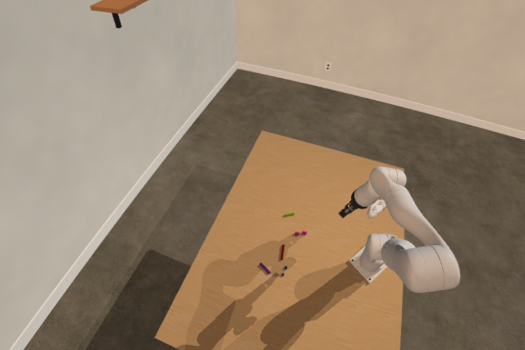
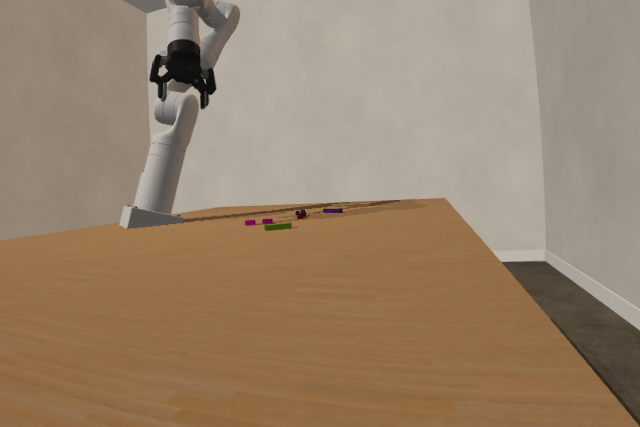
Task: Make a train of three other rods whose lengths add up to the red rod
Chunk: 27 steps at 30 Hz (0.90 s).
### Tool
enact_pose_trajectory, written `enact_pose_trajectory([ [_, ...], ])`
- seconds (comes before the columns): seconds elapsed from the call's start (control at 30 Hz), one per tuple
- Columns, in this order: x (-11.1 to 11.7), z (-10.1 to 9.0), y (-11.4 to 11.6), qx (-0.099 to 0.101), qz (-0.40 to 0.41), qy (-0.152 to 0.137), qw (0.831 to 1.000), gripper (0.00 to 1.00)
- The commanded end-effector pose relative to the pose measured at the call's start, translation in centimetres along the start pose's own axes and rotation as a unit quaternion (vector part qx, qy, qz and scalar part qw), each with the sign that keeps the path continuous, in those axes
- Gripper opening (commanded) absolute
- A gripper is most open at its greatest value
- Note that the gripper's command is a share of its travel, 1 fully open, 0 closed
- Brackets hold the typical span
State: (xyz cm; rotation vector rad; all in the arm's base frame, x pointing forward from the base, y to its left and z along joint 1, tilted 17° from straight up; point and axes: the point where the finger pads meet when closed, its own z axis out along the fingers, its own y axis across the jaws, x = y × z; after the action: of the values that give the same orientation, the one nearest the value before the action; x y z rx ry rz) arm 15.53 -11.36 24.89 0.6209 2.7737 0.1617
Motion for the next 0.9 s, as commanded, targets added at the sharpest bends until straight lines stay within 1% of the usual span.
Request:
enact_pose_trajectory([
  [0.0,-0.1,0.0,0.1,0.001,-0.003,-0.001,1.0,1.0],
  [0.03,-0.4,-0.1,0.5,0.0,-0.023,-0.003,1.0,1.0],
  [0.2,-0.4,-0.1,0.5,0.0,-0.023,-0.003,1.0,1.0],
  [0.23,-0.7,-0.1,0.9,0.0,-0.043,-0.005,0.999,1.0],
  [0.4,-0.7,-0.1,0.9,0.0,-0.043,-0.005,0.999,1.0],
  [0.43,-1.0,-0.1,1.3,-0.001,-0.063,-0.008,0.998,1.0],
  [0.6,-1.0,-0.1,1.3,-0.001,-0.063,-0.008,0.998,1.0],
  [0.63,-1.3,-0.2,1.8,-0.001,-0.084,-0.01,0.996,1.0],
  [0.8,-1.3,-0.2,1.8,-0.001,-0.084,-0.01,0.996,1.0],
  [0.83,-1.5,-0.2,2.3,-0.001,-0.105,-0.012,0.994,1.0],
  [0.87,-1.5,-0.2,2.3,-0.001,-0.105,-0.012,0.994,1.0],
])
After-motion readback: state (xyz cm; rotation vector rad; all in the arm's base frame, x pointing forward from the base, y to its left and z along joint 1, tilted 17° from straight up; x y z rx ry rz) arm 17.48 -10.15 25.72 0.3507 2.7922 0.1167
